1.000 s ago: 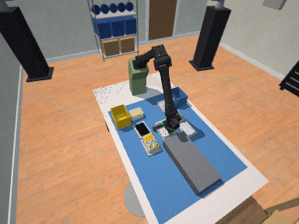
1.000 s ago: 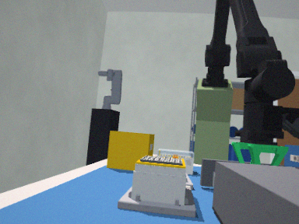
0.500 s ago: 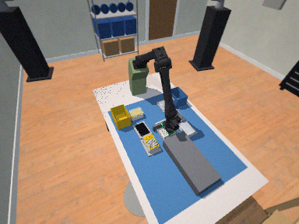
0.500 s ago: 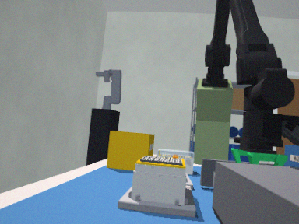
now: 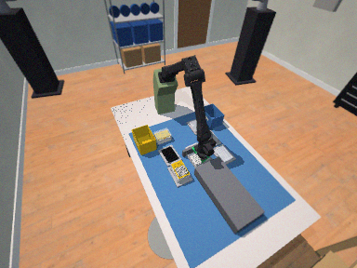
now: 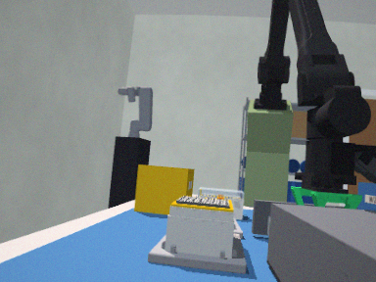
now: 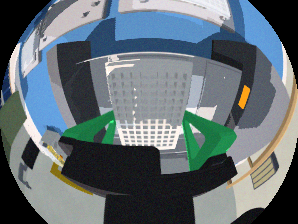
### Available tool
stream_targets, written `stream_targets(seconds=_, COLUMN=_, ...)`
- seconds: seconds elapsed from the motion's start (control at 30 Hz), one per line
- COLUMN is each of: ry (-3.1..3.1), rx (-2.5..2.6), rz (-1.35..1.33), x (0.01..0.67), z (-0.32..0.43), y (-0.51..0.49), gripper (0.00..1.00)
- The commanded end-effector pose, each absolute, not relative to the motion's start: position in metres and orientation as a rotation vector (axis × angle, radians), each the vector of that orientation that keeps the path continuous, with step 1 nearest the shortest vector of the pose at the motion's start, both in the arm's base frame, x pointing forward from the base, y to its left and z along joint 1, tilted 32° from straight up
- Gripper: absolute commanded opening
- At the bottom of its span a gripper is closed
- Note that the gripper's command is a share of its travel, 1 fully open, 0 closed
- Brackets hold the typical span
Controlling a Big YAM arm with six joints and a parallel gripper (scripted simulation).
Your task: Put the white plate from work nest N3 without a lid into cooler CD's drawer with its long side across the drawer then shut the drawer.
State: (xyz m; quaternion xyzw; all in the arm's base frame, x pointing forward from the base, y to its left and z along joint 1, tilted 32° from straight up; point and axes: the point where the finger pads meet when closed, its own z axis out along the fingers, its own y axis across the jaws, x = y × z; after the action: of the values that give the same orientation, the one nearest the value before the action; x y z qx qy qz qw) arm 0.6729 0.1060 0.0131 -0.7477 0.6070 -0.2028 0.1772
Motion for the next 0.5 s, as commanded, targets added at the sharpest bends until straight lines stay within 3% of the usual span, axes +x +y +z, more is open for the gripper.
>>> stream_targets(seconds=0.0, ry=1.680, rx=-2.083, rz=-0.616, x=0.6916, z=0.0357, y=0.1062, gripper=0.00)
stream_targets(seconds=0.47, ry=1.678, rx=-2.081, rz=-0.618, x=0.6919, z=0.0369, y=0.1066, gripper=0.00)
